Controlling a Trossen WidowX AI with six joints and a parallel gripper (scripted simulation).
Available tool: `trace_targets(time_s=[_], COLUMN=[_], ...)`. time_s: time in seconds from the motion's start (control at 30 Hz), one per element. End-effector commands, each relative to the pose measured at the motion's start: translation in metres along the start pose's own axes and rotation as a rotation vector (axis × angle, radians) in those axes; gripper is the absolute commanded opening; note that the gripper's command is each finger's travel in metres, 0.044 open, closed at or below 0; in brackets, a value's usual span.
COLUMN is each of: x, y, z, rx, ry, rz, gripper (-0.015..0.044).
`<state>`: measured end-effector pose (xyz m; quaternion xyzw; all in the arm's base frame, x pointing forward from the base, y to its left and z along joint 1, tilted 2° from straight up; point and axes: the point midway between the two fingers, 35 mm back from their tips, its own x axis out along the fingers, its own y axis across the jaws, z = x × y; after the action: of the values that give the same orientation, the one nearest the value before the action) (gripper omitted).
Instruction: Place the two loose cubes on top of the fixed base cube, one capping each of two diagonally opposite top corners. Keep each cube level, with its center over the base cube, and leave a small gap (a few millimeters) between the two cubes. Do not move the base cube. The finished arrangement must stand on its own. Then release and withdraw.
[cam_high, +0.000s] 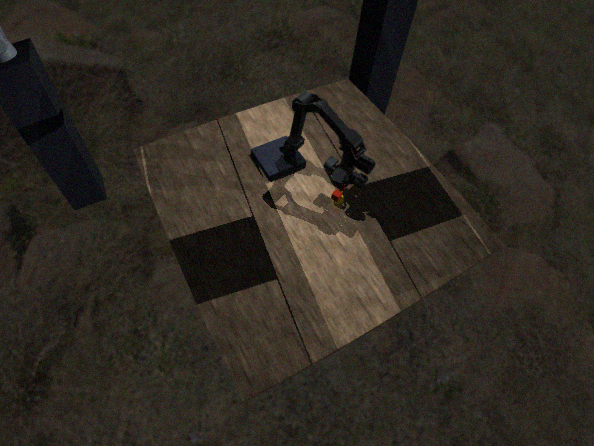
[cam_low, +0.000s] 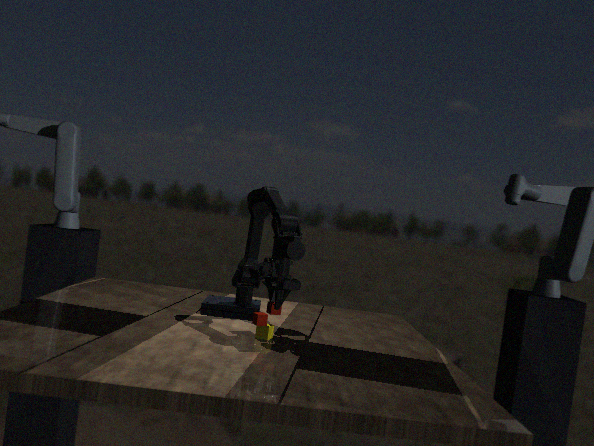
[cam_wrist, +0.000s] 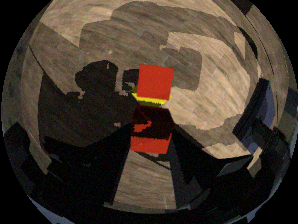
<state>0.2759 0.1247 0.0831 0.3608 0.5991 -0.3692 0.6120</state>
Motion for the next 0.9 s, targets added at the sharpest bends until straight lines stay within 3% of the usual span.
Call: trace_targets(time_s=[0.0,0.87], x=[0.001,0.030], y=[0.000,0.002], z=[-0.001,-0.001], rx=[0.004,0.003], ry=[0.005,0.005], rz=[0.001,0.001], gripper=[0.0105,0.0105])
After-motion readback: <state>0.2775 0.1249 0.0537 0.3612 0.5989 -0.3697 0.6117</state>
